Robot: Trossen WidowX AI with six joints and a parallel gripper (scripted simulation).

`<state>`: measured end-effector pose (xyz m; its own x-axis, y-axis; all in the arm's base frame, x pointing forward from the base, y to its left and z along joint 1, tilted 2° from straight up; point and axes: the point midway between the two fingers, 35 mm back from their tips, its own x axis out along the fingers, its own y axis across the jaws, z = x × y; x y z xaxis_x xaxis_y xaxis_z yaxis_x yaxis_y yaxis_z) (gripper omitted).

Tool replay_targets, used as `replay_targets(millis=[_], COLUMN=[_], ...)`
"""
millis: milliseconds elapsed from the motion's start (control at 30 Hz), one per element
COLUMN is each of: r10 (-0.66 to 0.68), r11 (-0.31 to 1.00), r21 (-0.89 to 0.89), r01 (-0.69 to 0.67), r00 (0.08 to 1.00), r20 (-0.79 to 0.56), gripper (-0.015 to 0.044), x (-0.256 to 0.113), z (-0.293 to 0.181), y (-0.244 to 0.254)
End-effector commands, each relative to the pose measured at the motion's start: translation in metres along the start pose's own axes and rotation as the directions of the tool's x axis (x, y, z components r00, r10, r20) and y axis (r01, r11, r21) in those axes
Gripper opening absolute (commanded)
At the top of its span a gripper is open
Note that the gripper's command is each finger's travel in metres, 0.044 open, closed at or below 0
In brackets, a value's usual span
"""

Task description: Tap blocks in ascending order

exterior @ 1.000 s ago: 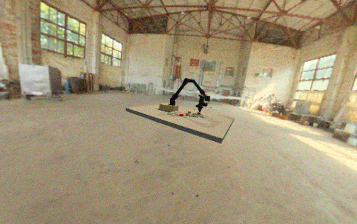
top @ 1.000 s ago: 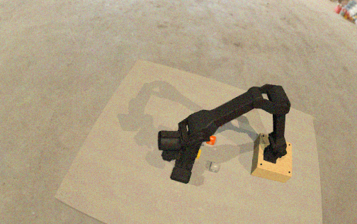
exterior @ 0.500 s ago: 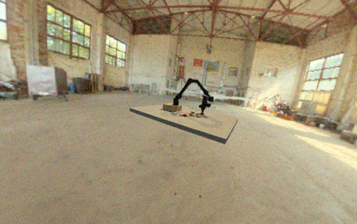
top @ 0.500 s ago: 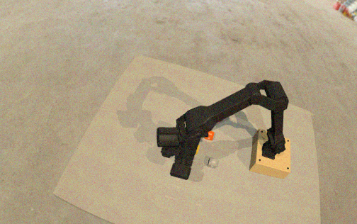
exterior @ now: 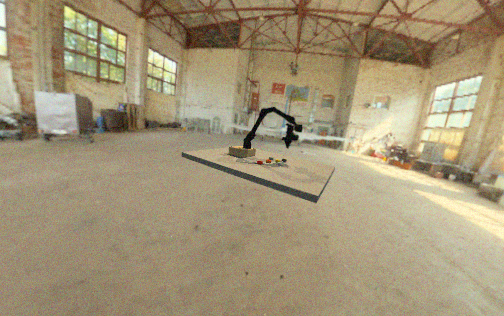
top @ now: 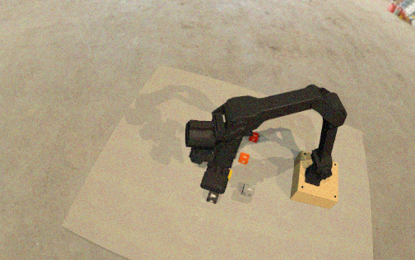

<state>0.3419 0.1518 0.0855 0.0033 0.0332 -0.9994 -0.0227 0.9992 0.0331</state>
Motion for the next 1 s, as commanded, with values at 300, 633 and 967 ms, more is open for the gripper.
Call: replay_targets(millis=[300,633,967], r10=[0.014,-0.024,-0.032], r11=[0.999,1.000,0.999], r21=[-0.052,-0.018,-0.001], r01=[-0.013,0.024,0.032], r00=[1.000,1.000,0.999], r20=[0.013,-0.002,-0.019], gripper=[0.0020,0.0020,0.0020], x=[-0.010,-0.012,-0.012], z=[0.006,-0.045,-0.096], y=[-0.091,-0.251,-0.312])
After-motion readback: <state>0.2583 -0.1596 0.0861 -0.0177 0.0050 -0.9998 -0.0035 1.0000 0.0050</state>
